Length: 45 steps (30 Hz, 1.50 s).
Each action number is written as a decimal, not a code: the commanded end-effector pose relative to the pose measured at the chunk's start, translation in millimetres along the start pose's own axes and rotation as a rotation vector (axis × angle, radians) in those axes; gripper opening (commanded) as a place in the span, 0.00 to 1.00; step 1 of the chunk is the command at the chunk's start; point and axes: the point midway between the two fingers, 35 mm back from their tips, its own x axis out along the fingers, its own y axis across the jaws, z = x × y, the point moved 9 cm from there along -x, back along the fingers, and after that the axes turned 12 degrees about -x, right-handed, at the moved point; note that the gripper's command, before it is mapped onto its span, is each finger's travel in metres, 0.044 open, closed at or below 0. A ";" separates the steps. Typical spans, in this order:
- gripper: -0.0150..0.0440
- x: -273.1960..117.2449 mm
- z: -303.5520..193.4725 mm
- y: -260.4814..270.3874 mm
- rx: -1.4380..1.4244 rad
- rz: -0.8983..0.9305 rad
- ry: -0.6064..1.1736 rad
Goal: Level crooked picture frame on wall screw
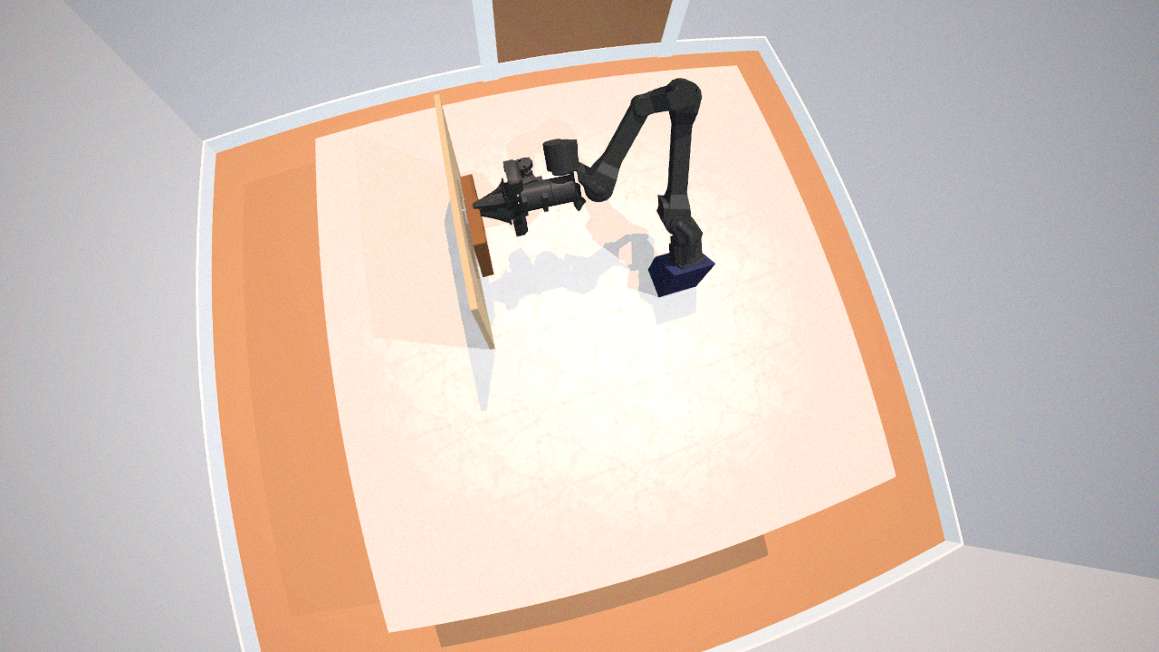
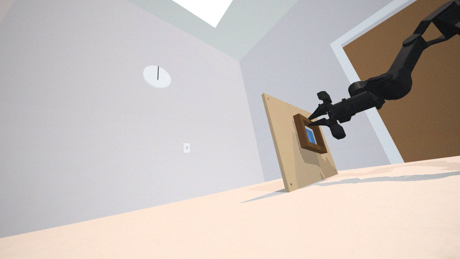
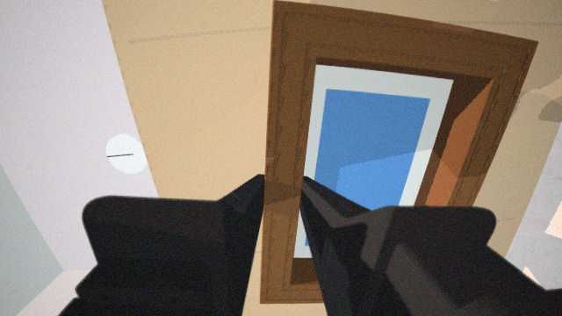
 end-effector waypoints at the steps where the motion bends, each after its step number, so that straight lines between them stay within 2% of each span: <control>1: 0.25 0.0 0.1 -0.2 -0.023 0.001 -0.001; 27: 0.25 0.1 -0.5 -0.8 -0.159 0.000 -0.002; 37: 0.69 0.1 -0.6 -0.7 -0.139 0.000 -0.001; 41: 0.69 -1.3 -0.1 -0.6 -0.136 0.000 -0.001; 45: 0.69 -30.4 6.1 0.9 -0.087 0.002 -0.001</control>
